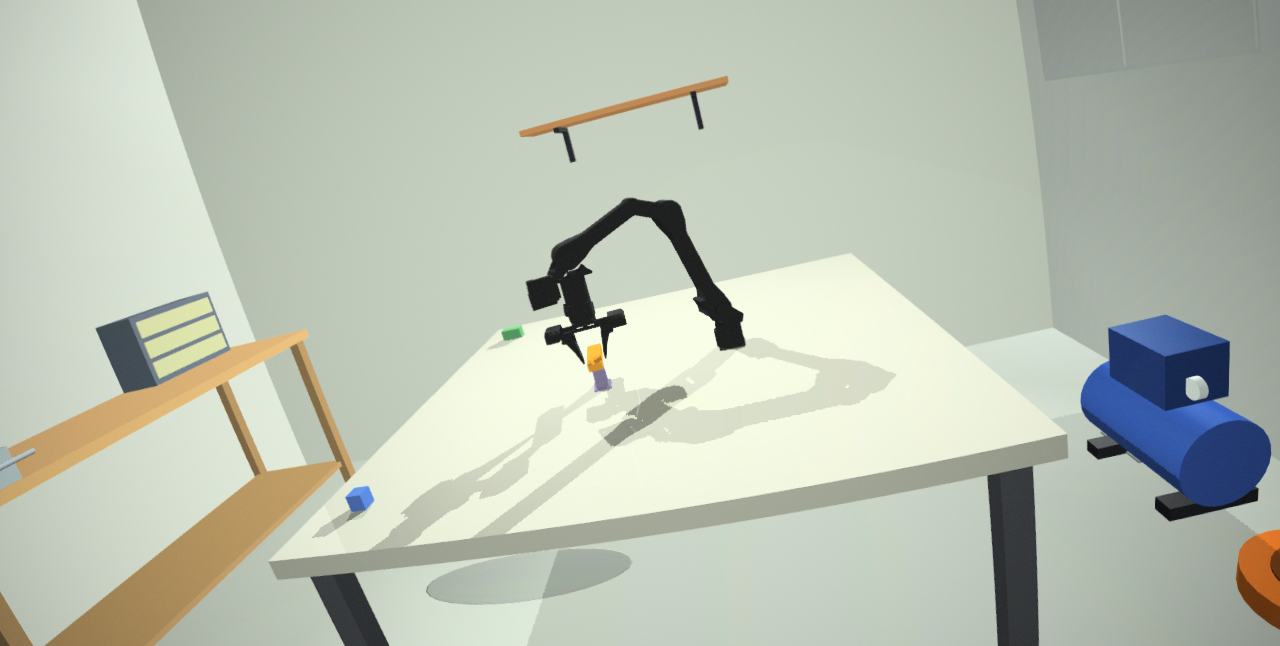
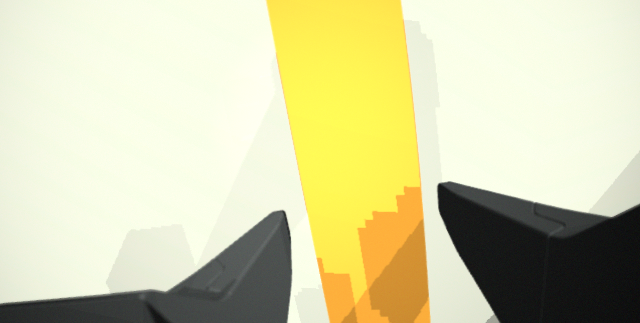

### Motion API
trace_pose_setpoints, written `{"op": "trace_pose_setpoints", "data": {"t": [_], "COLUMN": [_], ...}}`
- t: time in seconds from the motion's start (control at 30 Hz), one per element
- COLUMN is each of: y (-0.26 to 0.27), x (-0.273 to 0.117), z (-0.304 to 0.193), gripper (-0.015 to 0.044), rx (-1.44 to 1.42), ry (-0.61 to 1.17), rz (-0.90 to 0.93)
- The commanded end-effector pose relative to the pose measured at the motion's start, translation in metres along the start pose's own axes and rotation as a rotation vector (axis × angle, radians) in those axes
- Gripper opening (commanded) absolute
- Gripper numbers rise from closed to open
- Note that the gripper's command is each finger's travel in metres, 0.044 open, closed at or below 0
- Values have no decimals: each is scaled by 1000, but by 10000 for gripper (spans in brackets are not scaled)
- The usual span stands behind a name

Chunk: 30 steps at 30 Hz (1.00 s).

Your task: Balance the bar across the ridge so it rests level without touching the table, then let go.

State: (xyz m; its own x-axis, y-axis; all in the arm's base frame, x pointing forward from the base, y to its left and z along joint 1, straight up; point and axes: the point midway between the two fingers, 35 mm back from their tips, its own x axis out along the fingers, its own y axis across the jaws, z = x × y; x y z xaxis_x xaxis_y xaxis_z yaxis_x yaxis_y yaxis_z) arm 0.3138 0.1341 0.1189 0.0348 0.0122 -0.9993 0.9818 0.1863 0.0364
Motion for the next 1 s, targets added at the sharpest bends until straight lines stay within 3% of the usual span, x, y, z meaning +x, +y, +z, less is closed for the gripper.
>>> {"op": "trace_pose_setpoints", "data": {"t": [0.0,0.17,0.3,0.57,0.97], "y": [0,0,1,-1,-1], "x": [0,0,-8,-98,-100], "z": [0,0,0,0,0], "gripper": [316,440,440,440,440], "rx": [0,0,0,0,0], "ry": [0,0,1,6,6], "rz": [0,0,2,28,29]}}
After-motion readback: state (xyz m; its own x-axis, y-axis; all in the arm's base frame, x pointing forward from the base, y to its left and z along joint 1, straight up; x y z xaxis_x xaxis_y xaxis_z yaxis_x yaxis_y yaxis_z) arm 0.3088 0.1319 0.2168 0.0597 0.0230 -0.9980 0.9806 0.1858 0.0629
